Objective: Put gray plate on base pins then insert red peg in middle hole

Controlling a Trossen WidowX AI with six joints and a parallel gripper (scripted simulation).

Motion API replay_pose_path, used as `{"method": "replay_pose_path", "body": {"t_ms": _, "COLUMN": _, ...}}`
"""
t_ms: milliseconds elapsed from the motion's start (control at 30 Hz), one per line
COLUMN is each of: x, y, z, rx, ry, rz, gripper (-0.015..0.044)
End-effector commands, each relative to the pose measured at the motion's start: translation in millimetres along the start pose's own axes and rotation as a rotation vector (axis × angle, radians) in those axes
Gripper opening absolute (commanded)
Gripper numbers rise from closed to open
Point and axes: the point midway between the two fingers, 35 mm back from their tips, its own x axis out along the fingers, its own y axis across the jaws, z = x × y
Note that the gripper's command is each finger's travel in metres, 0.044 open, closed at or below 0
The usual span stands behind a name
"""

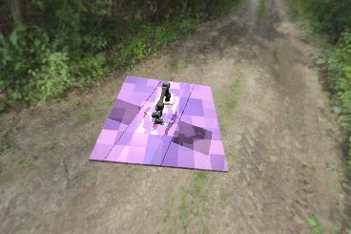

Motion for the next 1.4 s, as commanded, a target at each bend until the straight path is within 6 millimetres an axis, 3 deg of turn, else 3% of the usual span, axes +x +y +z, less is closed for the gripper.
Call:
{"method": "replay_pose_path", "body": {"t_ms": 0, "x": -32.4, "y": 7.6, "z": 1.4, "rx": -0.001, "ry": -0.004, "rz": 0.019, "gripper": 0.0440}}
{"method": "replay_pose_path", "body": {"t_ms": 167, "x": -105.3, "y": 2.9, "z": 0.5, "rx": -0.003, "ry": -0.003, "rz": 0.018, "gripper": 0.0440}}
{"method": "replay_pose_path", "body": {"t_ms": 233, "x": -114.2, "y": 2.4, "z": 0.4, "rx": -0.004, "ry": -0.003, "rz": 0.018, "gripper": 0.0440}}
{"method": "replay_pose_path", "body": {"t_ms": 400, "x": -114.9, "y": 2.7, "z": 0.5, "rx": -0.004, "ry": -0.003, "rz": 0.018, "gripper": 0.0440}}
{"method": "replay_pose_path", "body": {"t_ms": 467, "x": -115.5, "y": 0.9, "z": -11.5, "rx": -0.026, "ry": -0.002, "rz": 0.018, "gripper": 0.0440}}
{"method": "replay_pose_path", "body": {"t_ms": 667, "x": -118.7, "y": -32.1, "z": -109.0, "rx": -0.221, "ry": 0.007, "rz": 0.016, "gripper": 0.0440}}
{"method": "replay_pose_path", "body": {"t_ms": 800, "x": -118.3, "y": -72.6, "z": -162.0, "rx": -0.356, "ry": 0.012, "rz": 0.013, "gripper": 0.0440}}
{"method": "replay_pose_path", "body": {"t_ms": 900, "x": -116.2, "y": -108.4, "z": -190.3, "rx": -0.451, "ry": 0.014, "rz": 0.011, "gripper": 0.0440}}
{"method": "replay_pose_path", "body": {"t_ms": 1067, "x": -113.5, "y": -116.9, "z": -195.8, "rx": -0.473, "ry": 0.014, "rz": 0.010, "gripper": 0.0440}}
{"method": "replay_pose_path", "body": {"t_ms": 1200, "x": -83.3, "y": -114.5, "z": -195.8, "rx": -0.473, "ry": 0.014, "rz": 0.011, "gripper": 0.0440}}
{"method": "replay_pose_path", "body": {"t_ms": 1367, "x": -78.1, "y": -114.7, "z": -195.8, "rx": -0.473, "ry": 0.014, "rz": 0.011, "gripper": 0.0440}}
